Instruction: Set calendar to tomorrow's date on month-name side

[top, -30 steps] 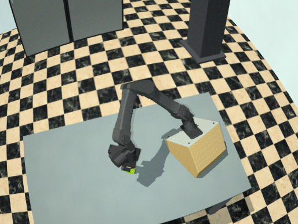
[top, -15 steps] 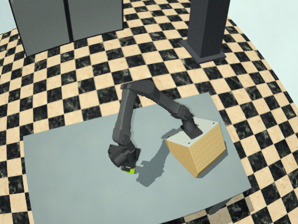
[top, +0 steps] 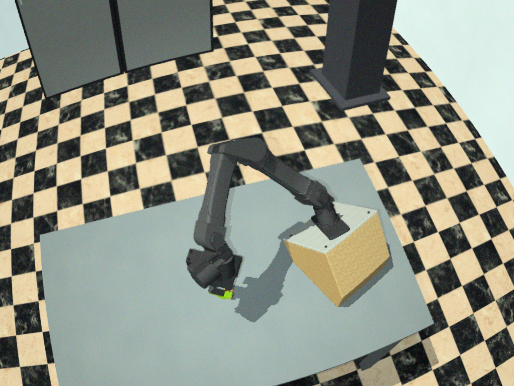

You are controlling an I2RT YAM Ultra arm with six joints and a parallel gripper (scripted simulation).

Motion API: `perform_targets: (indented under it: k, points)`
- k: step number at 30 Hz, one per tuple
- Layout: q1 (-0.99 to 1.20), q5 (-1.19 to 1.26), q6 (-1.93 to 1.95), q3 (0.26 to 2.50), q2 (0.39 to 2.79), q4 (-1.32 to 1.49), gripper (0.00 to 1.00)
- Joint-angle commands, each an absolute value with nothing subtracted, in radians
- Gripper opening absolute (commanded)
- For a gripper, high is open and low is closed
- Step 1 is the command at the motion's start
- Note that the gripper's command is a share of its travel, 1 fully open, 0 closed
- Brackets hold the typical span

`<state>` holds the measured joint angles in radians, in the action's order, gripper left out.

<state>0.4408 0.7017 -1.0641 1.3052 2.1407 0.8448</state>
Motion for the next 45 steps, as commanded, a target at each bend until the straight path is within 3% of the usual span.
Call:
perform_targets:
  k: [1, 25, 26, 45]
  points:
    - [0.466, 0.714, -1.073, 1.333, 2.108, 0.834, 1.0]
    - [0.471, 0.713, -1.074, 1.317, 2.091, 0.863, 1.0]
    - [0.472, 0.713, -1.074, 1.318, 2.091, 0.855, 0.45]
    - [0.472, 0.713, -1.074, 1.318, 2.091, 0.854, 0.45]
